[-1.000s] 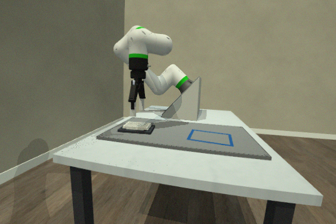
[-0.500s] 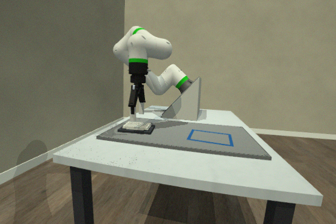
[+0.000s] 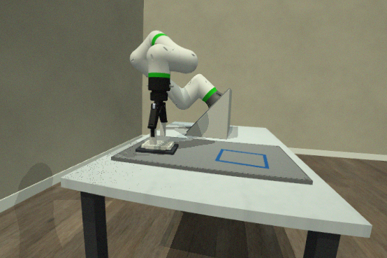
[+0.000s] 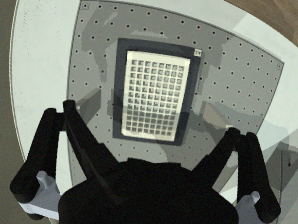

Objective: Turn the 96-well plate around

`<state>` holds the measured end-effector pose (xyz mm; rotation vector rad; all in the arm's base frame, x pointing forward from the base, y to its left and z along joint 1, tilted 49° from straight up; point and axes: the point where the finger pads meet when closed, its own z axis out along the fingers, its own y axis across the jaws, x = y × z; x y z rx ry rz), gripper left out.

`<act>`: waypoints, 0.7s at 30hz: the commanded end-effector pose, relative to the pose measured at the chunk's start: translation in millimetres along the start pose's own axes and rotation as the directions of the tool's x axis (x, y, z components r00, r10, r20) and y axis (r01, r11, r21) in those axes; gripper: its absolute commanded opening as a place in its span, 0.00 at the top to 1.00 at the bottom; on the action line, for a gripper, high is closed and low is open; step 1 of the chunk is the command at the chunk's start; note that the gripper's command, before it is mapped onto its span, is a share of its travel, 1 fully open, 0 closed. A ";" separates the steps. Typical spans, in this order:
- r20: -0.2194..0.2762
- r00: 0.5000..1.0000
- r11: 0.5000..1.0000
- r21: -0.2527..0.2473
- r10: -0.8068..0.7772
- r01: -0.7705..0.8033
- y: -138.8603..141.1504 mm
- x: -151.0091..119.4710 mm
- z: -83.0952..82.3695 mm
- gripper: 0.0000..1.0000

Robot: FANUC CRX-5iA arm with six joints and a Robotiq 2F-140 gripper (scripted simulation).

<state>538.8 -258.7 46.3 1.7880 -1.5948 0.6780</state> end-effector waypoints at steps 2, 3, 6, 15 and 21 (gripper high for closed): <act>0.000 1.000 1.000 0.001 0.000 0.000 -0.2 0.0 6.3 0.00; 0.000 1.000 1.000 0.001 0.000 0.000 -0.2 0.0 8.0 0.00; 0.000 1.000 1.000 0.001 0.000 0.000 -0.2 0.0 12.1 0.00; 0.000 1.000 1.000 0.001 0.000 0.000 -0.2 0.0 12.1 0.00; 0.000 1.000 1.000 0.001 0.000 0.000 -0.2 0.0 12.1 1.00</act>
